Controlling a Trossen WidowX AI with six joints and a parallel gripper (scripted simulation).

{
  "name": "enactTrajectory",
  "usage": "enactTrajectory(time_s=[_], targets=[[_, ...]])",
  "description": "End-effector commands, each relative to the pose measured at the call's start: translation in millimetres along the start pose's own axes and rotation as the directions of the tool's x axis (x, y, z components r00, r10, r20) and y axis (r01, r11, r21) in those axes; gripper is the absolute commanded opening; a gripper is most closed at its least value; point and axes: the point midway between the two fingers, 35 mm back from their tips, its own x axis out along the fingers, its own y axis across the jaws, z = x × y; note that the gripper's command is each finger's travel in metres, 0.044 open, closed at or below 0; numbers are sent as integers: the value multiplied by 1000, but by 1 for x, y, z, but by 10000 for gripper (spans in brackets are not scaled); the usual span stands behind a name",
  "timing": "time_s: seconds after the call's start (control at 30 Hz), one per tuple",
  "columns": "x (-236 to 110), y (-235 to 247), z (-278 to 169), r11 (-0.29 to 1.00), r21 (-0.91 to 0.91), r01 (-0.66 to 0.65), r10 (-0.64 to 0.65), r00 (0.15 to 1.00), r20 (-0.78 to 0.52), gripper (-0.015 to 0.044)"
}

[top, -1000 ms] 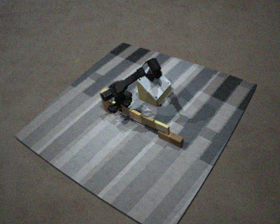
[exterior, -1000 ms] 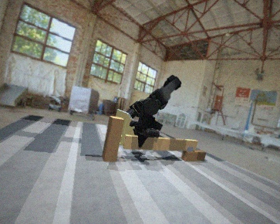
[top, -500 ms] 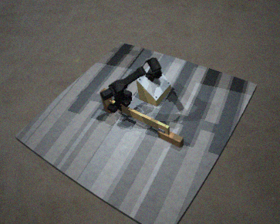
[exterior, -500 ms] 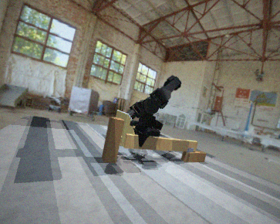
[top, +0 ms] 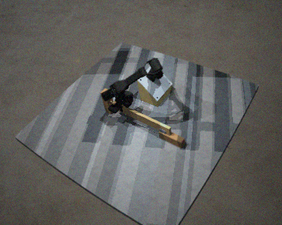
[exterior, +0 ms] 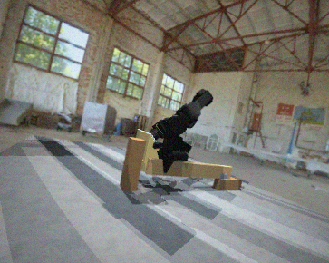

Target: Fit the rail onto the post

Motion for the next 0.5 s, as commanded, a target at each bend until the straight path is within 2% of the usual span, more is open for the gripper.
enactTrajectory(time_s=[0.0, 0.47], targets=[[0, 0, 1, 1000, 3, 2, -2, 1000, 3, 0], [-2, 1, 0, 1000, 3, 2, -2, 1000, 3, 0]])
